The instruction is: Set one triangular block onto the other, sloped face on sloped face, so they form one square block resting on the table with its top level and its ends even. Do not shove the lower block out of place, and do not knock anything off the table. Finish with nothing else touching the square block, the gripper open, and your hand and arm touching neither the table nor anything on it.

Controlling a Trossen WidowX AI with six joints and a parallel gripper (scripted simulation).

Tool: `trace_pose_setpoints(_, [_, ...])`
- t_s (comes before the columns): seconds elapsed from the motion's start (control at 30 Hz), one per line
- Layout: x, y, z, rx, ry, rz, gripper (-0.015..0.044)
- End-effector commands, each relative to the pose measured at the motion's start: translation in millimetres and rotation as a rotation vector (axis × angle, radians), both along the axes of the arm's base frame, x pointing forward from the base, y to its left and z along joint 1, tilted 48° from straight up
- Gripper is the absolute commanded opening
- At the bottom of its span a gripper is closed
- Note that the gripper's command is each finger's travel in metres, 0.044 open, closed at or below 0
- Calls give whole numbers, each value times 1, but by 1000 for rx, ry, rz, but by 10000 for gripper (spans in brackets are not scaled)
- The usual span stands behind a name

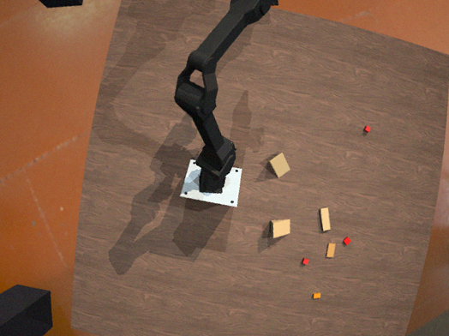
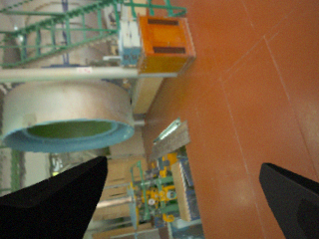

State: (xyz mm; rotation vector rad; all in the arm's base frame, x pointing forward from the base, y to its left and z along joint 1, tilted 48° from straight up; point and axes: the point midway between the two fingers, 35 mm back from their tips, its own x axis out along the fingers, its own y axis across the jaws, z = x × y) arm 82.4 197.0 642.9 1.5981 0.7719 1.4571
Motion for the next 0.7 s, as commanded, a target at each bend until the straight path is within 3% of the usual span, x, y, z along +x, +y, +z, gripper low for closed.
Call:
trace_pose_setpoints(0.0, [1, 1, -1, -2, 1, -2, 426])
trace_pose_setpoints(0.13, [27, 13, -16, -53, 35, -51, 440])
trace_pose_setpoints(0.37, [120, 34, -79, -215, 173, -214, 440])
trace_pose_setpoints(0.67, [236, 14, -179, -382, 421, -393, 440])
